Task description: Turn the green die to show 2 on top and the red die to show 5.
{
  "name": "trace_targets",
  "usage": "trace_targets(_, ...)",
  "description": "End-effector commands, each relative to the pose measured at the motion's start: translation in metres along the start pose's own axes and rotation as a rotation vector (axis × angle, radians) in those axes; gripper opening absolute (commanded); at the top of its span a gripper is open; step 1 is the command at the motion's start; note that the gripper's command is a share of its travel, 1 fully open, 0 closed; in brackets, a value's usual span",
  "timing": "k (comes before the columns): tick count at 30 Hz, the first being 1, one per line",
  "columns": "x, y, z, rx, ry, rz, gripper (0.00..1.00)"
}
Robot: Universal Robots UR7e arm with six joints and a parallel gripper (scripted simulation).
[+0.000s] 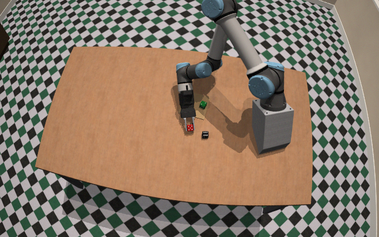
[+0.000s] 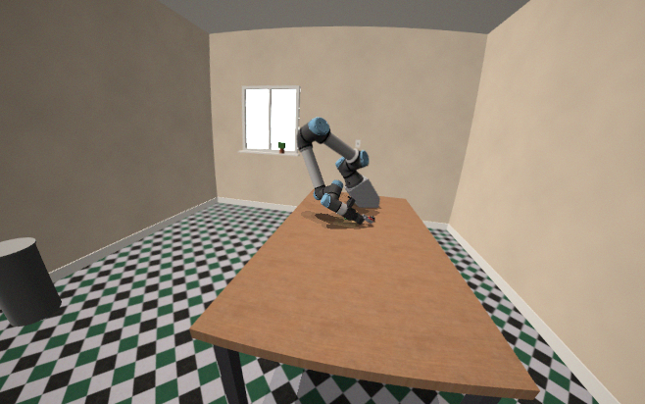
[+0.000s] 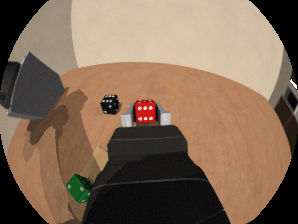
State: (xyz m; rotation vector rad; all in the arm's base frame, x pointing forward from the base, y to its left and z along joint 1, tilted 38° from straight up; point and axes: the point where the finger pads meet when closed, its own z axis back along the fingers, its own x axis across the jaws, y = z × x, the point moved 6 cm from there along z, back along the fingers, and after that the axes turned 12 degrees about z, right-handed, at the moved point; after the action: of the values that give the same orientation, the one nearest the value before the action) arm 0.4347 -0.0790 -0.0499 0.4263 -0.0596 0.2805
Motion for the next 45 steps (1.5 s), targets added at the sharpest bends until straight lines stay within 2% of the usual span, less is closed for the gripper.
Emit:
trace_targets(1, 0.0003, 0.0003, 0.0003, 0.000, -0.001, 0.001, 0.57)
trace_targets(45, -0.0009, -0.0056, -0.0029, 0.000, -0.001, 0.001, 0.57)
